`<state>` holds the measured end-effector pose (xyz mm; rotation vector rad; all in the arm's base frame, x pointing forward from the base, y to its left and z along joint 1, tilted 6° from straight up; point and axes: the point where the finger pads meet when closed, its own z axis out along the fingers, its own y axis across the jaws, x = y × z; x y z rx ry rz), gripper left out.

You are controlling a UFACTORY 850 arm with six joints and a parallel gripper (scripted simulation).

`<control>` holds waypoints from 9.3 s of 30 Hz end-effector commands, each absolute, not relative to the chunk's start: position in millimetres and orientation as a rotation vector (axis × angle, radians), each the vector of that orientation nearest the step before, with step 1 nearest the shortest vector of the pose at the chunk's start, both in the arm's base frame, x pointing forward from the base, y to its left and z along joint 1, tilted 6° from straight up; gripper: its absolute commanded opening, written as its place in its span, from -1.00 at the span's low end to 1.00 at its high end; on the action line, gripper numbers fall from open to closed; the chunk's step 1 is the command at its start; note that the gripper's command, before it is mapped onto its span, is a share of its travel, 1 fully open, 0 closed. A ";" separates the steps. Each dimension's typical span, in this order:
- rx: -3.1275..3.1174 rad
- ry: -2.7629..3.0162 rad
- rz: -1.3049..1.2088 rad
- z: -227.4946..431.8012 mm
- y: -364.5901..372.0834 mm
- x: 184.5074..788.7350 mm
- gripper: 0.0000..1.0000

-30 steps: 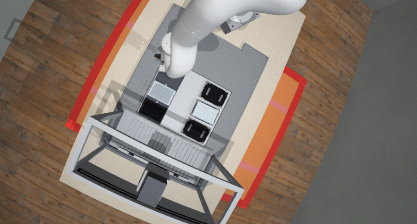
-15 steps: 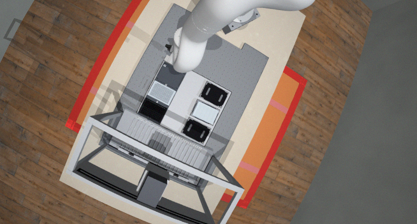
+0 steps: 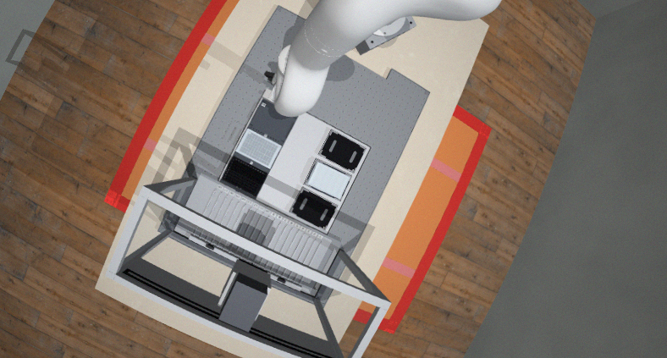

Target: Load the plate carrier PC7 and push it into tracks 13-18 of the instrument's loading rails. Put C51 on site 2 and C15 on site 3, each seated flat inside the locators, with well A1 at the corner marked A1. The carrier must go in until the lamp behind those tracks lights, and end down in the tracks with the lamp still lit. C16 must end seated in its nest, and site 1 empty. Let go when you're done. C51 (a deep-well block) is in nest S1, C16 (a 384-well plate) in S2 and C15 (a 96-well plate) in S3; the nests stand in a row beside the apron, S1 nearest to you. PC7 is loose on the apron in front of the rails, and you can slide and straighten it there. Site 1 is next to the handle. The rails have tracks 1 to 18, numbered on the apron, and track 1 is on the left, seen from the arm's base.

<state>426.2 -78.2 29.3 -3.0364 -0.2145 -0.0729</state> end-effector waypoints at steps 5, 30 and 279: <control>-3.036 -0.214 -0.078 17.9 -77.1 427.3 0.63; -3.036 -0.214 -0.078 -16.9 -73.6 428.9 0.63; -3.036 -0.214 -0.079 -59.6 -47.0 584.4 0.63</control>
